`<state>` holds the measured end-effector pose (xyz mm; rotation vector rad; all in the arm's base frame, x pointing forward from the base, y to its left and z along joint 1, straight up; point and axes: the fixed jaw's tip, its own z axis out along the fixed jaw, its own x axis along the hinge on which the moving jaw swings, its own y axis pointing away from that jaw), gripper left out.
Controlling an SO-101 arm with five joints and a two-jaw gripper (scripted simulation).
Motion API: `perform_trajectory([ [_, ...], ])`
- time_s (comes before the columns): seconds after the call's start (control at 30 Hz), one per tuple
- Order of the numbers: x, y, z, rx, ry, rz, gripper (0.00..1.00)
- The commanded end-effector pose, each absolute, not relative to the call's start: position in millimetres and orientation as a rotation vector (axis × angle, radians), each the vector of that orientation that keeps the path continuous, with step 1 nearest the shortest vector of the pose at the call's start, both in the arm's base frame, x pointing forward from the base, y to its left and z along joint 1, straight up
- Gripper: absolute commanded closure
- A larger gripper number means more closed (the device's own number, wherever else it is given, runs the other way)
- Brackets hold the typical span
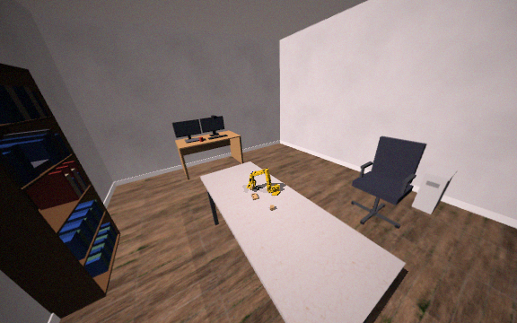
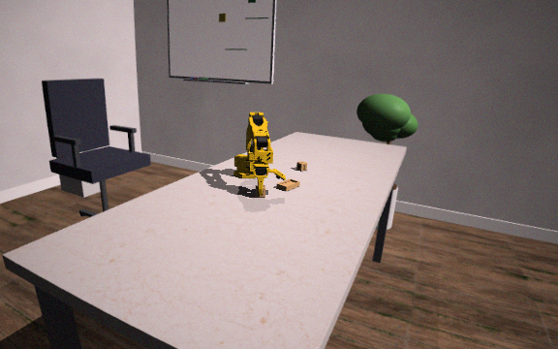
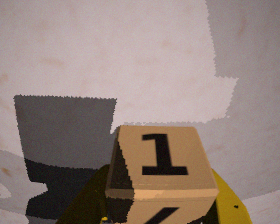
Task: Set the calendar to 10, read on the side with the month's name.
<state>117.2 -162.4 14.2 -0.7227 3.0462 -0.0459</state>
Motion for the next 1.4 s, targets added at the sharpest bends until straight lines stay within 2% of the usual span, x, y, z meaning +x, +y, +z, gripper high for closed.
perform_trajectory([
  [0.0, 117.7, -165.2, 16.9, -0.721, 3.036, -0.078, 0.82],
  [0.23, 117.7, -165.2, 16.9, -0.721, 3.036, -0.078, 0.79],
  [0.83, 117.7, -165.2, 16.9, -0.721, 3.036, -0.078, 0.65],
  [1.37, 118.3, -166.0, 24.0, -0.721, 3.036, -0.078, 0.64],
])
